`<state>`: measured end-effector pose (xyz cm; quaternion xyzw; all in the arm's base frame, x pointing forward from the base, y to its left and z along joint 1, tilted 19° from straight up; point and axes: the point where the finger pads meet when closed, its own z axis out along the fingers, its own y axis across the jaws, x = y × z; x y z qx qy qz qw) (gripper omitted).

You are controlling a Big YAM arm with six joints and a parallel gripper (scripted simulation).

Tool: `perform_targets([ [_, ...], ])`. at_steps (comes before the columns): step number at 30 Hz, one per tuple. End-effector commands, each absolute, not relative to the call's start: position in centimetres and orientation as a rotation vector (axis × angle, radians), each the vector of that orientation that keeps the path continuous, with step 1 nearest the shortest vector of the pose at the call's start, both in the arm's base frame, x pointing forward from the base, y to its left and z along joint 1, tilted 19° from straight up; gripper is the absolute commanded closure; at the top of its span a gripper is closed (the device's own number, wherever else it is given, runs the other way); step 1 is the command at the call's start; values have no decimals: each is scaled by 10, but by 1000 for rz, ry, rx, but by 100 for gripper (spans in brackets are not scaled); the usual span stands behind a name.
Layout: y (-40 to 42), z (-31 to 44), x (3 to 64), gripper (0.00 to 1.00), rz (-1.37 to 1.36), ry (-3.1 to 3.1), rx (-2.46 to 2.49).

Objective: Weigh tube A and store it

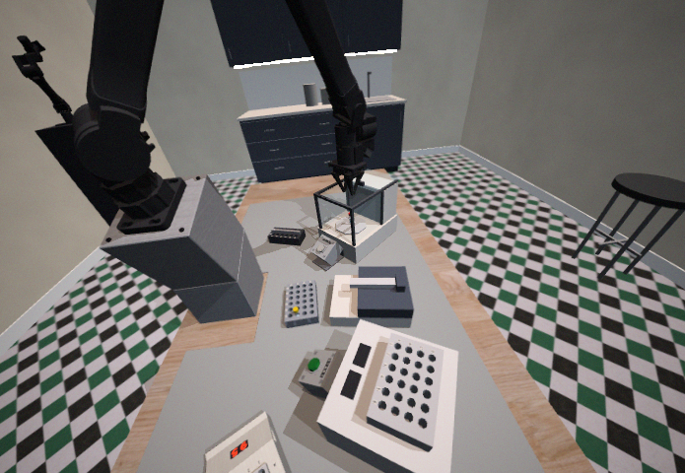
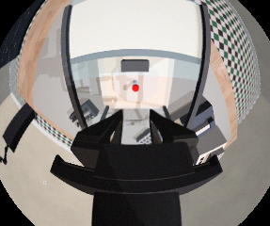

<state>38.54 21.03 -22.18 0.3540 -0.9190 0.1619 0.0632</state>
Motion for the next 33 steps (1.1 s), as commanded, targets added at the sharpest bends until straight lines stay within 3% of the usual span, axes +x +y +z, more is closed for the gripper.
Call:
perform_targets([
  [1, 228, -197, 389, 64, 483, -2808, 1092],
  [33, 254, -147, 401, 64, 473, -2841, 1098],
])
